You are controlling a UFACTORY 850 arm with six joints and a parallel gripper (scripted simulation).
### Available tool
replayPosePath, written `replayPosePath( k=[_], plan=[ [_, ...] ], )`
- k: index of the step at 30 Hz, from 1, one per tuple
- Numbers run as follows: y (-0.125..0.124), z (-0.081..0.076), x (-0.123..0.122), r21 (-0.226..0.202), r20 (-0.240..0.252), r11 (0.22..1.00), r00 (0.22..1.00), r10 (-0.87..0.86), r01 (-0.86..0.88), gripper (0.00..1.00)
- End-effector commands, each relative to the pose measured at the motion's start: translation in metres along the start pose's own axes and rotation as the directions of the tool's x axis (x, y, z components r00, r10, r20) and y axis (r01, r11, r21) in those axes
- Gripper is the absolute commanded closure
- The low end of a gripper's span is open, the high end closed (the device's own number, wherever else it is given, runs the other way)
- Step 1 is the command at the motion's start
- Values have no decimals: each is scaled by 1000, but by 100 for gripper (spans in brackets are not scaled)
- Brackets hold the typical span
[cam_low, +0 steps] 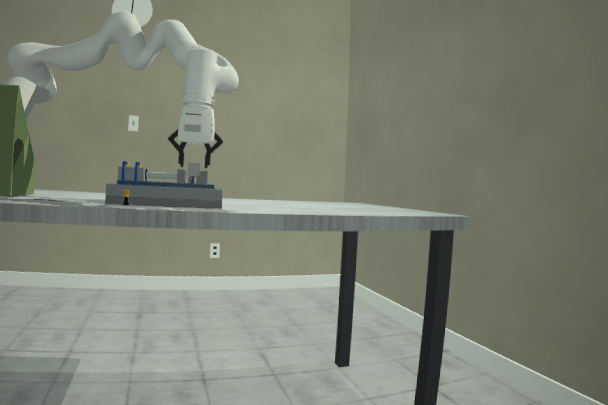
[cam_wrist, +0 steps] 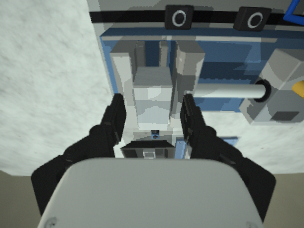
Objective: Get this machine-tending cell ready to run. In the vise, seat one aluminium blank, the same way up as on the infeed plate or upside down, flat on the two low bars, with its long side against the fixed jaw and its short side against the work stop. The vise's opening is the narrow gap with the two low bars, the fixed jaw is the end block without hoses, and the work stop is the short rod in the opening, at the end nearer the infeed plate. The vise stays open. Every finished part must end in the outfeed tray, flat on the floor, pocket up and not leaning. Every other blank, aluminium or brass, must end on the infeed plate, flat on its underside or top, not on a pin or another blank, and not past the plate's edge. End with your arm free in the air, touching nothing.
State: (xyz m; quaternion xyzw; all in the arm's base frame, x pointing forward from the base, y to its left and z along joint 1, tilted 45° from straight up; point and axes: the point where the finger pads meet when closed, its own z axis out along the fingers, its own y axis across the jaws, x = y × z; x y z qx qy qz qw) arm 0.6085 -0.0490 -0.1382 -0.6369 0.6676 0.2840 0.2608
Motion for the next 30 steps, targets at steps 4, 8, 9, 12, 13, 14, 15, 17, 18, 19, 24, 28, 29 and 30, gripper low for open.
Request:
replayPosePath(
  k=[4,8,9,12,13,14,15,17,18,19,24,28,29,30],
  plan=[
    [-1,-3,0,2,-1,1000,1000,-1,1,31],
    [-1,-9,0,2,-1,1000,1000,-1,1,31],
    [-1,-10,0,2,-1,1000,1000,-1,1,31],
    [-1,-17,0,2,-1,1000,1000,-1,1,31],
    [-1,-20,0,2,-1,1000,1000,-1,1,31],
    [-1,-23,0,2,-1,1000,1000,-1,1,31],
    [-1,-25,0,2,-1,1000,1000,-1,1,31],
    [-1,-28,0,2,-1,1000,1000,-1,1,31],
    [-1,-28,0,2,-1,1000,1000,-1,1,31],
    [-1,-32,0,2,-1,1000,1000,-1,1,31],
    [-1,-48,0,2,-1,1000,1000,-1,1,31],
    [-1,-60,0,2,-1,1000,1000,-1,1,31],
    [-1,-63,0,2,-1,1000,1000,-1,1,31],
    [-1,-65,0,2,-1,1000,1000,-1,1,31]
  ],
)
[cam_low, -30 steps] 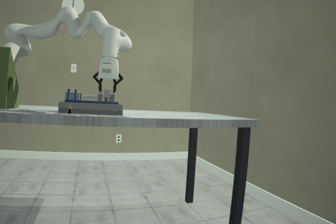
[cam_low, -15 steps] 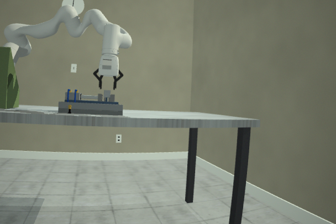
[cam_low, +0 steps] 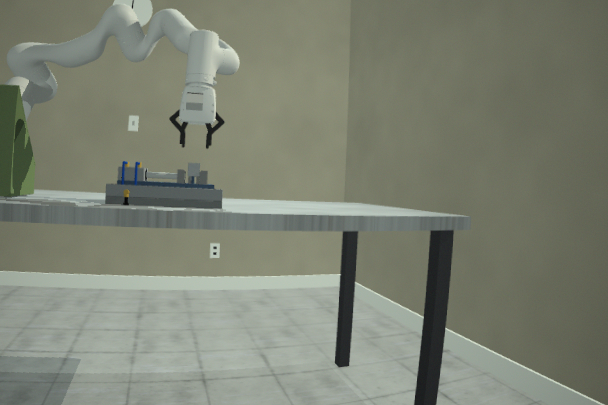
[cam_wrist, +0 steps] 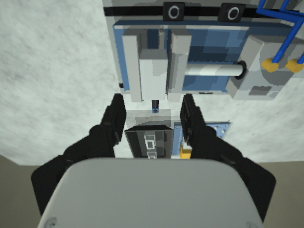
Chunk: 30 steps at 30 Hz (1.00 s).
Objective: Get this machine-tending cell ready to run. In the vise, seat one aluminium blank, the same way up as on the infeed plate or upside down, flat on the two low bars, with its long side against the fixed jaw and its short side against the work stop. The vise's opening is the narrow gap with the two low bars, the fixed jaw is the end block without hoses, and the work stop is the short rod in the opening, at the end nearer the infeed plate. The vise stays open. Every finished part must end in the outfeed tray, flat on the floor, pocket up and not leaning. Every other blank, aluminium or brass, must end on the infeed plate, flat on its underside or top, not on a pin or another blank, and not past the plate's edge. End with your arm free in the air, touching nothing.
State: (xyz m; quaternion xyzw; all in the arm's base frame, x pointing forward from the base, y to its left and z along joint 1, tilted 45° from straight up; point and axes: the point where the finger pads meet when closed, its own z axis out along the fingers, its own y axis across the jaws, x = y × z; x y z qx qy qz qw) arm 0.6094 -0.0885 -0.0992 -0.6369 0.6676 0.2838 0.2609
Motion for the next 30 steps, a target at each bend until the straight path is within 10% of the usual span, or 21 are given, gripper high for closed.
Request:
replayPosePath(
  k=[1,16,17,30],
  plan=[
    [-1,-12,0,2,-1,1000,1000,-1,1,31],
    [-1,-24,0,2,-1,1000,1000,-1,1,31],
    [-1,-24,0,2,-1,1000,1000,-1,1,100],
    [-1,-24,0,2,-1,1000,1000,-1,1,100]
  ],
)
